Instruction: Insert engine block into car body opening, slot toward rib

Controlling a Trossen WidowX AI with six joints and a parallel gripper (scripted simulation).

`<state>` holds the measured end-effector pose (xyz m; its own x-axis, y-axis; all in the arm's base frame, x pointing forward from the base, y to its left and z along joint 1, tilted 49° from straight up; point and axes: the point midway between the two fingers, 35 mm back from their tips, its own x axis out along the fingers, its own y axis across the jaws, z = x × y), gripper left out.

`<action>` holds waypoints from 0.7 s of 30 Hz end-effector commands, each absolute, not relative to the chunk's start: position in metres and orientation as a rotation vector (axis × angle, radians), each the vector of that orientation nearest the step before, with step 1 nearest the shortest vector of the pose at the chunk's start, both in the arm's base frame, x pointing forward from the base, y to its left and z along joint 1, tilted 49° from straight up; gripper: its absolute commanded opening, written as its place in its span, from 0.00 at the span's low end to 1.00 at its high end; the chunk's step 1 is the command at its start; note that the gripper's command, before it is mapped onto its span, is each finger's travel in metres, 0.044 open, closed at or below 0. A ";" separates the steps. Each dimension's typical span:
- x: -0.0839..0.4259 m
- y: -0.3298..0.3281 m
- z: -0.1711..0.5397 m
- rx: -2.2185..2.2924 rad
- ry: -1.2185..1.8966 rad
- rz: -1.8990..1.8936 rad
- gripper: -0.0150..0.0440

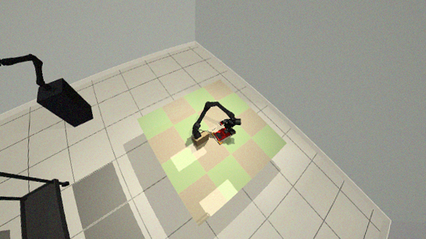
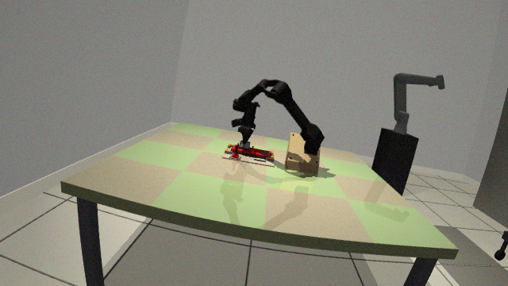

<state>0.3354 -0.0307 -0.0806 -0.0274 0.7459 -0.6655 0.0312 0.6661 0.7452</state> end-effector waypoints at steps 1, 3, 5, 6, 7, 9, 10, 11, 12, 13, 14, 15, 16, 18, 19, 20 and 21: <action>0.335 -0.030 -0.081 0.681 1.506 0.645 0.52; 0.335 -0.030 -0.081 0.681 1.506 0.645 0.52; 0.335 -0.030 -0.081 0.681 1.506 0.645 0.52; 0.335 -0.030 -0.081 0.681 1.506 0.645 0.52; 0.335 -0.030 -0.082 0.681 1.506 0.645 0.52; 0.335 -0.029 -0.082 0.681 1.506 0.645 0.52; 0.335 -0.029 -0.082 0.681 1.506 0.645 0.52; 0.335 -0.029 -0.082 0.681 1.506 0.645 0.52; 0.335 -0.029 -0.082 0.681 1.506 0.645 0.52; 0.335 -0.029 -0.082 0.681 1.506 0.645 0.52; 0.335 -0.029 -0.082 0.681 1.506 0.645 0.52; 0.335 -0.029 -0.082 0.681 1.506 0.645 0.52; 0.335 -0.029 -0.082 0.681 1.506 0.645 0.52; 0.335 -0.028 -0.083 0.681 1.506 0.645 0.52; 0.335 -0.028 -0.083 0.681 1.506 0.645 0.52; 0.335 -0.028 -0.083 0.681 1.506 0.645 0.52; 0.335 -0.028 -0.083 0.681 1.506 0.645 0.52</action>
